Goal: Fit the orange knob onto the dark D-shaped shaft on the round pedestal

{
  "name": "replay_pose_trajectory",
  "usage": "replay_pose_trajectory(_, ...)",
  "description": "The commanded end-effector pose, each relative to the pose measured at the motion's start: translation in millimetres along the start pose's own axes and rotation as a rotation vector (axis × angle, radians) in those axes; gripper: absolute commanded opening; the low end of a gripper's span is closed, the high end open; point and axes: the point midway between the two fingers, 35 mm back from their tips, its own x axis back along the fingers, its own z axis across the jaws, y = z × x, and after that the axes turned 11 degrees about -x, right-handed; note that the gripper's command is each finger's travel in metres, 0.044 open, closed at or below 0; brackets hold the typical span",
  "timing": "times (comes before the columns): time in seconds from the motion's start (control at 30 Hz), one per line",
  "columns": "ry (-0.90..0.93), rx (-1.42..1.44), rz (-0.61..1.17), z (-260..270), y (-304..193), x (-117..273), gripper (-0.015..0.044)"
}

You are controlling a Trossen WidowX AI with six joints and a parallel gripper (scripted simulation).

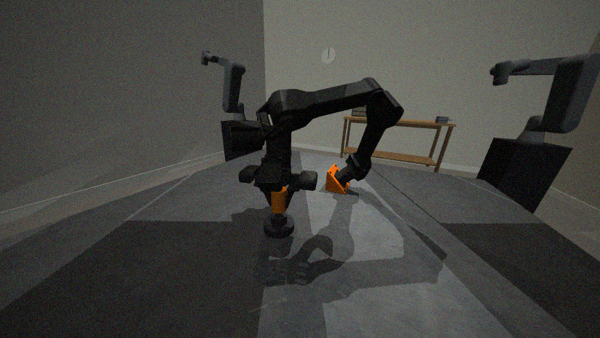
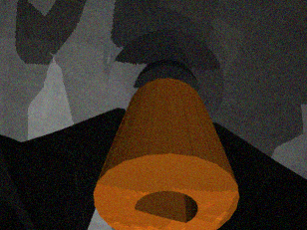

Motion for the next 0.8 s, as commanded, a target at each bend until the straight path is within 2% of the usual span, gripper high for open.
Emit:
replay_pose_trajectory(0.0, 0.0, 0.003, -0.004, 0.7, 1.1, 0.1, 0.0)
replay_pose_trajectory(0.3, 0.0, 0.012, -0.004, 1.1, 2.6, 4.5, 0.0)
replay_pose_trajectory(0.5, -0.001, 0.202, -0.004, -0.2, 2.5, 4.9, 0.0)
replay_pose_trajectory(0.77, -0.001, 0.212, -0.004, -1.0, 0.3, 2.3, 0.0)
